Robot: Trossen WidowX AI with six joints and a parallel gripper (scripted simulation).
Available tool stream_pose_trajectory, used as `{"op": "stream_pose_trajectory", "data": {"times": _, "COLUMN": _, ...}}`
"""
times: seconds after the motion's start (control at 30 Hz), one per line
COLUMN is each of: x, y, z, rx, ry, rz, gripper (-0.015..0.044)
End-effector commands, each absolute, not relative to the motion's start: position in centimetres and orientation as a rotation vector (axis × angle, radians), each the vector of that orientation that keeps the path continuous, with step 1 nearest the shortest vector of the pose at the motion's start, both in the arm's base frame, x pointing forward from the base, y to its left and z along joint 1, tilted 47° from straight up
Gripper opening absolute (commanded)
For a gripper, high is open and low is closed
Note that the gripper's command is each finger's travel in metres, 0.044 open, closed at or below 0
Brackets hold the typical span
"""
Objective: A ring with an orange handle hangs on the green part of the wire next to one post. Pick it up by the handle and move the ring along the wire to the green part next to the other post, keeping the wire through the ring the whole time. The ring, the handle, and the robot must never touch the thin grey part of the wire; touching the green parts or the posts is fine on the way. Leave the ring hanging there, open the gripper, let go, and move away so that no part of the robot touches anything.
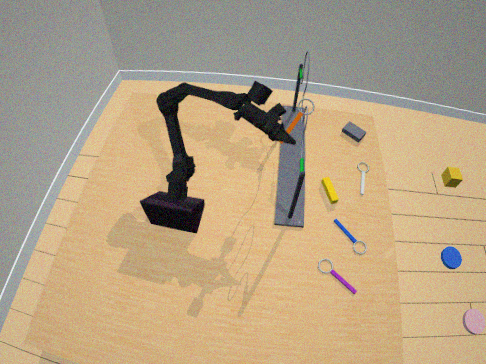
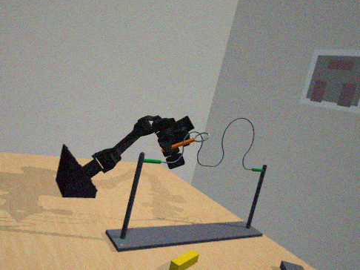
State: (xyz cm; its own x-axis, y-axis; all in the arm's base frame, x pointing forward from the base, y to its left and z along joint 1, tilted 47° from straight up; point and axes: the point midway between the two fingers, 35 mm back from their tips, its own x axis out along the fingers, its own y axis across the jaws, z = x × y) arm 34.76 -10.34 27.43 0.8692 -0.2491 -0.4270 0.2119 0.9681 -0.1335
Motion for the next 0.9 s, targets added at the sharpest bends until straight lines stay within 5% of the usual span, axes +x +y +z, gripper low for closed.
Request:
{"op": "stream_pose_trajectory", "data": {"times": 0.0, "x": 34.9, "y": -9.7, "z": 27.4, "rx": 0.012, "ry": 0.461, "rz": -0.211, "gripper": -0.015}}
{"op": "stream_pose_trajectory", "data": {"times": 0.87, "x": 35.2, "y": -5.6, "z": 28.8, "rx": 0.641, "ry": 0.454, "rz": -0.024, "gripper": -0.015}}
